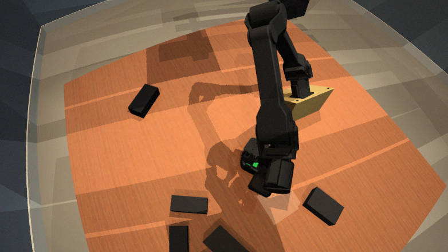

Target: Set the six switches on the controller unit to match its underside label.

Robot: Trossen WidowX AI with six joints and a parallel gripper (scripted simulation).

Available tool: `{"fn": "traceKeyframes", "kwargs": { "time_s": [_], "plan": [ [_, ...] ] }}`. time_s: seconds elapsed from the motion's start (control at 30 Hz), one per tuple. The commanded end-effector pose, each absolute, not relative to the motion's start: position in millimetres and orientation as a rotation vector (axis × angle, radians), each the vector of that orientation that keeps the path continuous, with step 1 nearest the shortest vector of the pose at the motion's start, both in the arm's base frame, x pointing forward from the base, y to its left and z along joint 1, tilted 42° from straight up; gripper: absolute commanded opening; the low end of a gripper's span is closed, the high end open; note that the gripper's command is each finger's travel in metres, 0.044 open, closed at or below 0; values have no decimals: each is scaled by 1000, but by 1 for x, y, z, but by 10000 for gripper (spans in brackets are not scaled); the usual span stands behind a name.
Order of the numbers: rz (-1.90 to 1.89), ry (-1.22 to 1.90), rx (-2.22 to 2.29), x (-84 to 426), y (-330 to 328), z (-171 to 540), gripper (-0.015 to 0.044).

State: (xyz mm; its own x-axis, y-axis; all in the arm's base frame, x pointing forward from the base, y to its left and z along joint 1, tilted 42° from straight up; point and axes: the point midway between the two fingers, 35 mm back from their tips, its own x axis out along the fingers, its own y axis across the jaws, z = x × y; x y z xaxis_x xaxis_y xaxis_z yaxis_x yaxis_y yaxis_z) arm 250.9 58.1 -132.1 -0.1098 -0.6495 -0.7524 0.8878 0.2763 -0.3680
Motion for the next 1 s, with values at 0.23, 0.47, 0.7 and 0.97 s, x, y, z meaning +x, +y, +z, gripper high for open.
{"fn": "traceKeyframes", "kwargs": {
  "time_s": [0.23, 0.47, 0.7, 0.97],
  "plan": [
    [-1331, 1041, 286, 249, 57, -132, 0],
    [-1330, 1042, 287, 254, 85, -101, 0],
    [-1330, 1042, 287, 254, 86, -98, 0],
    [-1332, 1042, 284, 244, 66, -82, 0]
  ]
}}
